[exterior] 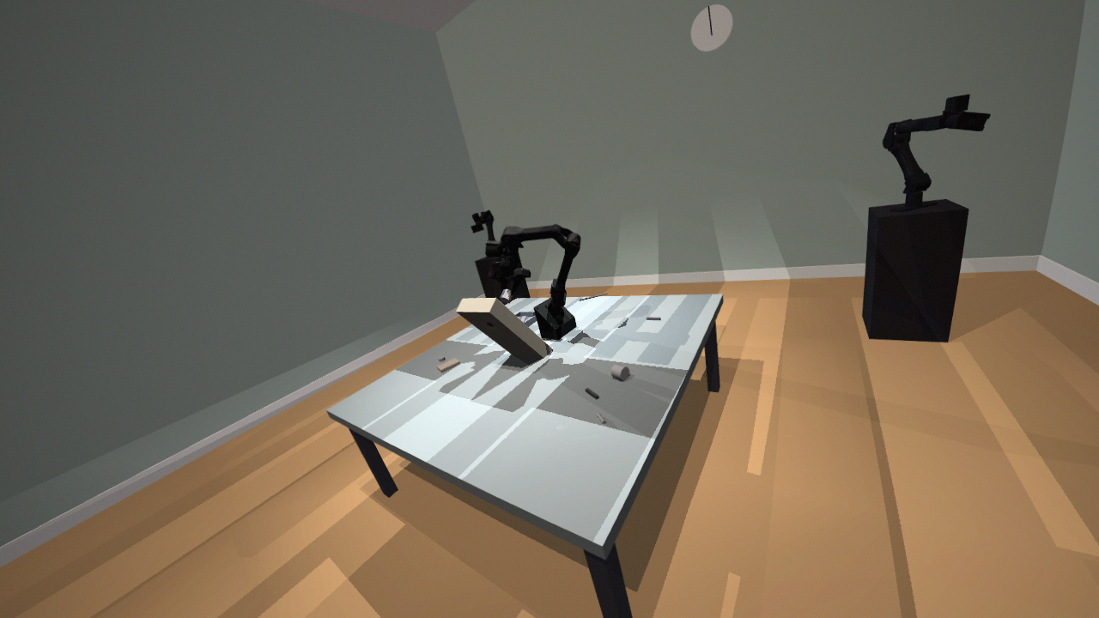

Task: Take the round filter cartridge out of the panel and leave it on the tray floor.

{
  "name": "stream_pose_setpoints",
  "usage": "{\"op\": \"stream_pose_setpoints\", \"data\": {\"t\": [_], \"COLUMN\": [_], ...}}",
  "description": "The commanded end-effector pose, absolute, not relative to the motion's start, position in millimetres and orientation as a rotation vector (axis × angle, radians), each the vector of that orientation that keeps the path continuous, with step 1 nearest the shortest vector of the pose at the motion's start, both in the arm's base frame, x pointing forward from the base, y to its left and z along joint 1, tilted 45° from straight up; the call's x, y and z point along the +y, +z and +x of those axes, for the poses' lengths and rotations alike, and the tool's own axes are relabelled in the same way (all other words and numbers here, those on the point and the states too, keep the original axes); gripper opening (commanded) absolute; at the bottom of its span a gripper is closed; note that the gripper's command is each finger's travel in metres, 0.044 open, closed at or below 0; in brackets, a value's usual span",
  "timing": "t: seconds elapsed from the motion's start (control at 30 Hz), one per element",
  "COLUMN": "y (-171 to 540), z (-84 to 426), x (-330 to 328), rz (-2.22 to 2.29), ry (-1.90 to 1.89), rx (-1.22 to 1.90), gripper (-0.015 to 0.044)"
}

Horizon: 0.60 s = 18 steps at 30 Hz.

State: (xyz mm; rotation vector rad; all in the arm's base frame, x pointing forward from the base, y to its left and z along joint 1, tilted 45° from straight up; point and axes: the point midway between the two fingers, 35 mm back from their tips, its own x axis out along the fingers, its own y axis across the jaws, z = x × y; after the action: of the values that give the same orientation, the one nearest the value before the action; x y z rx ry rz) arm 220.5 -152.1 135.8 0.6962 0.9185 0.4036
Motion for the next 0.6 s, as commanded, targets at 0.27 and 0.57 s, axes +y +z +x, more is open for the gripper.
{"op": "stream_pose_setpoints", "data": {"t": [0.27,0.57], "y": [90,69], "z": [226,213], "x": [-193,-206], "rz": [0.68,0.77], "ry": [0.399,0.297], "rx": [0.914,0.994], "gripper": [0.0,0.0]}}
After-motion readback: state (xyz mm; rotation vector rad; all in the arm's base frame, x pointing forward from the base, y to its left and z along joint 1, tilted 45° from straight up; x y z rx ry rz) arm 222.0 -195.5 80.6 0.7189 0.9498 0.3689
